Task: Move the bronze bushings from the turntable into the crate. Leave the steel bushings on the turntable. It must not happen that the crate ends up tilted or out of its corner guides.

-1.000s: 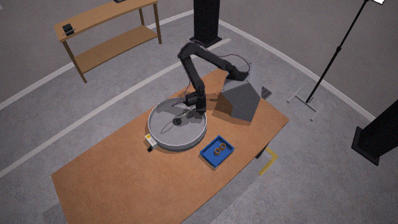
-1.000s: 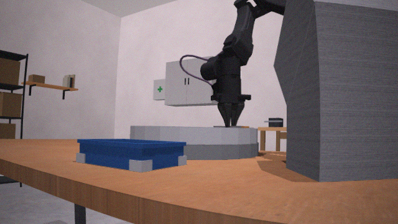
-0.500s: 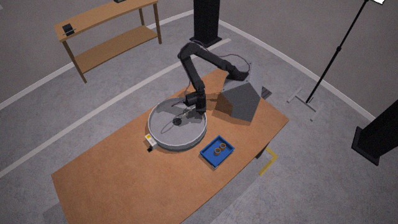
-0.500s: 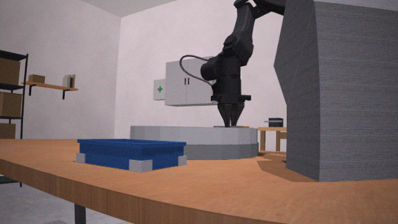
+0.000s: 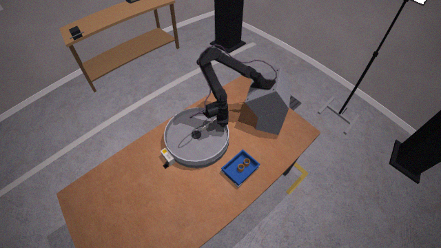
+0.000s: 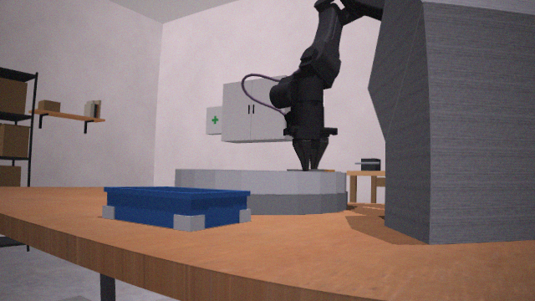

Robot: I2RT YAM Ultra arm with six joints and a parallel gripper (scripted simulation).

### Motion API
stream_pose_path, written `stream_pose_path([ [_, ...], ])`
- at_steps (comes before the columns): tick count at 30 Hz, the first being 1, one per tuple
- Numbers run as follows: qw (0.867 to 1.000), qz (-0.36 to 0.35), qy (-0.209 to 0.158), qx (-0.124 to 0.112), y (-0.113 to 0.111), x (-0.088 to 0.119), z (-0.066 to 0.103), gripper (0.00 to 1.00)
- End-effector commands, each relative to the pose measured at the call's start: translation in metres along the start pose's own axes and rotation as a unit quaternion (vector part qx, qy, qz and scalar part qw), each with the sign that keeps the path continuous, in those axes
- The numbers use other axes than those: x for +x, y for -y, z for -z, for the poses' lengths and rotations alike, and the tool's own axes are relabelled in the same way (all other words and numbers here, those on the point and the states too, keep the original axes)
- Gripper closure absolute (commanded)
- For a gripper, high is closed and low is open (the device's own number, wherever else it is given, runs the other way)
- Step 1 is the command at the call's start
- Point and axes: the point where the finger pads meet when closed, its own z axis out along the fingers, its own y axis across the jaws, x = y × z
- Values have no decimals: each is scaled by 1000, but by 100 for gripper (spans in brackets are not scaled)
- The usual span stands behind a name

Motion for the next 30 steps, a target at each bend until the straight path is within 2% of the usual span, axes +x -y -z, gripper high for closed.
stream_pose_path([
  [1,1000,-1,15,-12,-11,-12,1,85],
  [7,1000,-1,15,-12,-11,-12,1,85],
  [8,1000,-1,15,-12,-11,-12,1,100],
  [9,1000,1,10,-4,-7,-9,1,100],
  [10,1000,12,-9,8,4,10,0,100],
  [30,1000,8,-1,3,0,4,0,100],
])
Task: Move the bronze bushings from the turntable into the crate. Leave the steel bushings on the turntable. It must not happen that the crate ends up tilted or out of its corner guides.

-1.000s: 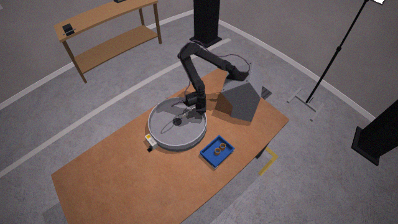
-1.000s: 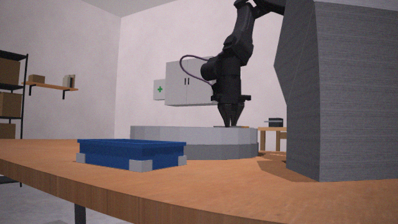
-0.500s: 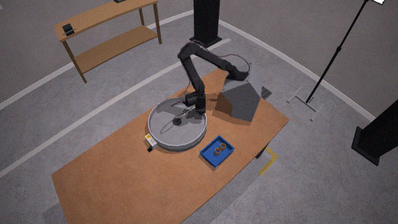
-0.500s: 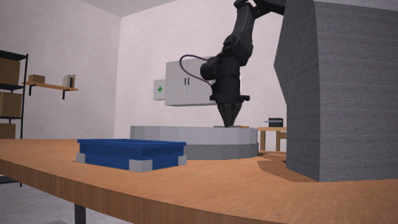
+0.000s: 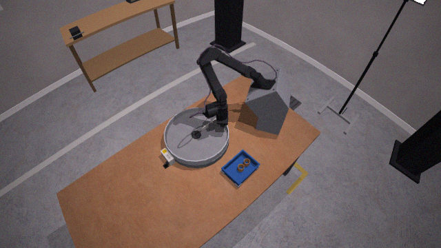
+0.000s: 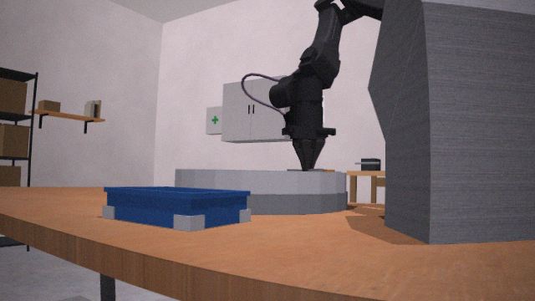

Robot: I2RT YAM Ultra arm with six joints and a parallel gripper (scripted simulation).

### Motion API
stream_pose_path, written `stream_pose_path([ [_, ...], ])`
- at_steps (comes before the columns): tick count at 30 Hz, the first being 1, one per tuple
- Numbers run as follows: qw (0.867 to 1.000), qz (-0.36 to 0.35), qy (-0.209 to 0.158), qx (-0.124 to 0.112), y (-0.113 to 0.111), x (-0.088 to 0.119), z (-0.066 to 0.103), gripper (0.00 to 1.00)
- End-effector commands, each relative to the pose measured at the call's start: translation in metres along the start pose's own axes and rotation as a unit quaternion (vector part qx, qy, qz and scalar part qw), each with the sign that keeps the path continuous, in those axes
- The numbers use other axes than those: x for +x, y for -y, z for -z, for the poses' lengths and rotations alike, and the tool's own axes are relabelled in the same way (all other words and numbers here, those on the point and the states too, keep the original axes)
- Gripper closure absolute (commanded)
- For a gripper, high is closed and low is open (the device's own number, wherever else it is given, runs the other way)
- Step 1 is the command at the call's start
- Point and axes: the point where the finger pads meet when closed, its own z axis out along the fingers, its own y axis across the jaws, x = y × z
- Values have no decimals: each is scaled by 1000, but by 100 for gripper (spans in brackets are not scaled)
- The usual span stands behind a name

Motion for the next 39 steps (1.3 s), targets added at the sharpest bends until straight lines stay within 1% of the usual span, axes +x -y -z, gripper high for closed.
stream_pose_path([
  [1,1000,9,-3,11,4,6,0,100],
  [24,1000,9,-2,11,4,5,2,100],
  [30,1000,5,1,7,4,4,17,100],
  [35,1000,5,2,7,4,4,37,100],
  [37,1000,0,9,2,-1,-4,47,100],
  [38,1000,0,8,3,0,-3,52,100],
  [39,1000,0,8,3,0,-3,52,100],
])
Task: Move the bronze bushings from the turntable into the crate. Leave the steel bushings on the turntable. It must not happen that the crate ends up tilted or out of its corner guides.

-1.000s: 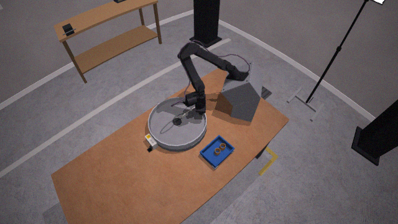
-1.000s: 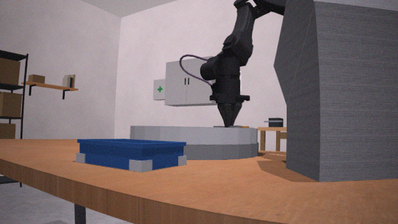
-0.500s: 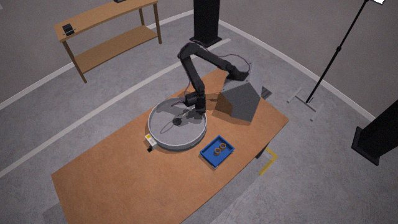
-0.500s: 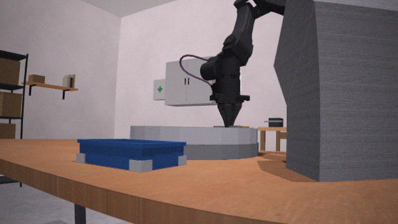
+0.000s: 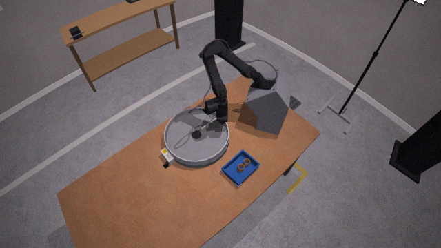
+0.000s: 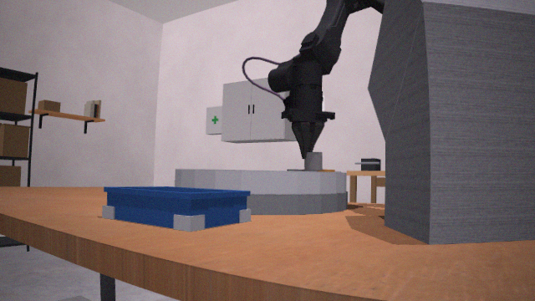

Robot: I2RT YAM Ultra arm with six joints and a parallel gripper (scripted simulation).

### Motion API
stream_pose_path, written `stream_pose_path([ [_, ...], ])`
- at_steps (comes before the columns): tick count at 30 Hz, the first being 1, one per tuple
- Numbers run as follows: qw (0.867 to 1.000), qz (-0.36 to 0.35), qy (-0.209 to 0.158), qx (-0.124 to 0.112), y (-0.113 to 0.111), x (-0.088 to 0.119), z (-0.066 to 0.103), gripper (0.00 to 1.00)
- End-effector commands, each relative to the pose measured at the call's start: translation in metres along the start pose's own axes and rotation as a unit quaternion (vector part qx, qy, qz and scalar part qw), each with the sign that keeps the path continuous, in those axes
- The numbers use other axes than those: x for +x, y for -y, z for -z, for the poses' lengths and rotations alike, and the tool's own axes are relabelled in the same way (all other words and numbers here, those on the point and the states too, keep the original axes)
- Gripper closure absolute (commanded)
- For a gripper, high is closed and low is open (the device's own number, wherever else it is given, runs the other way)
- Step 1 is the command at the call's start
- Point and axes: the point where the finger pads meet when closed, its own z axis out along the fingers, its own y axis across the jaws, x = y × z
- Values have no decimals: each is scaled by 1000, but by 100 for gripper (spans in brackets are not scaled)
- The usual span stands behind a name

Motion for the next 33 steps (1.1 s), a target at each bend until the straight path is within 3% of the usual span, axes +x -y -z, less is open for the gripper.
stream_pose_path([
  [1,1000,-2,1,9,2,0,17,100],
  [9,1000,-4,3,7,0,-3,40,100],
  [33,1000,-7,6,5,-1,-5,41,100],
])
